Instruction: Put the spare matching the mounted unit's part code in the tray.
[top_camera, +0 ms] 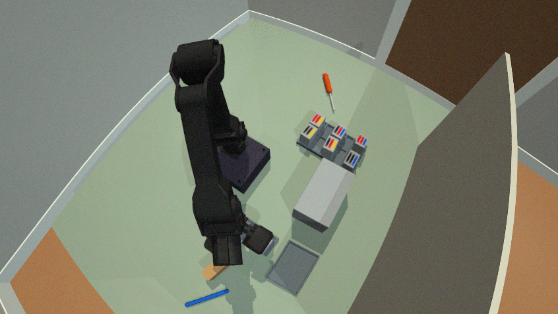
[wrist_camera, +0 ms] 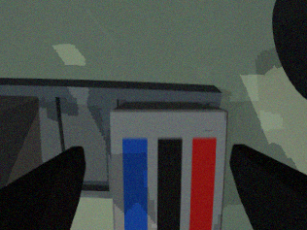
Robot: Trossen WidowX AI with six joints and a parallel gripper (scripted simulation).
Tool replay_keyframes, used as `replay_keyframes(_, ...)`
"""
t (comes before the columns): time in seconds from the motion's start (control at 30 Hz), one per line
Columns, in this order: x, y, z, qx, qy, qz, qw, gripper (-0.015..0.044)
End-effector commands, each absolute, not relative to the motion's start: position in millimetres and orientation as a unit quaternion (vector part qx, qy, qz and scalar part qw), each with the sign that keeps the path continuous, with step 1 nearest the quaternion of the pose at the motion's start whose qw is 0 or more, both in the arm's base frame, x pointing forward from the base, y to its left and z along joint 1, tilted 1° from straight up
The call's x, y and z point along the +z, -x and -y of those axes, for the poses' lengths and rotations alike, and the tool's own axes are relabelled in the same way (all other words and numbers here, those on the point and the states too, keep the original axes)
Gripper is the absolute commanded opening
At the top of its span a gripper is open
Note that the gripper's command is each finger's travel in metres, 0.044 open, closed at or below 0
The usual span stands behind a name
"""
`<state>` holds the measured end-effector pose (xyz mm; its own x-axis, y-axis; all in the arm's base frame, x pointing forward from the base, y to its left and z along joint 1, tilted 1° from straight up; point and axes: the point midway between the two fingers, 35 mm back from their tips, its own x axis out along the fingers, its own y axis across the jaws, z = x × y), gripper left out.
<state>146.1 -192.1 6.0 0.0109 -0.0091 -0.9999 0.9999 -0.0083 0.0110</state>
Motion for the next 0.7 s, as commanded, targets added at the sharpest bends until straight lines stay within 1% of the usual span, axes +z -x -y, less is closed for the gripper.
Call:
replay_keyframes(0.0,-2.6,-144.8,190.6,-0.503,-0.504,-0.495,0.499,0.03)
replay_keyframes(0.4,-8.2,-144.3,190.0,-0.503,-0.504,-0.495,0.499,0.03)
replay_keyframes(0.6,-6.8,-144.5,190.1,-0.501,-0.503,-0.495,0.501,0.0142)
replay_keyframes(0.67,-6.8,-144.5,190.1,-0.501,-0.503,-0.495,0.501,0.0129)
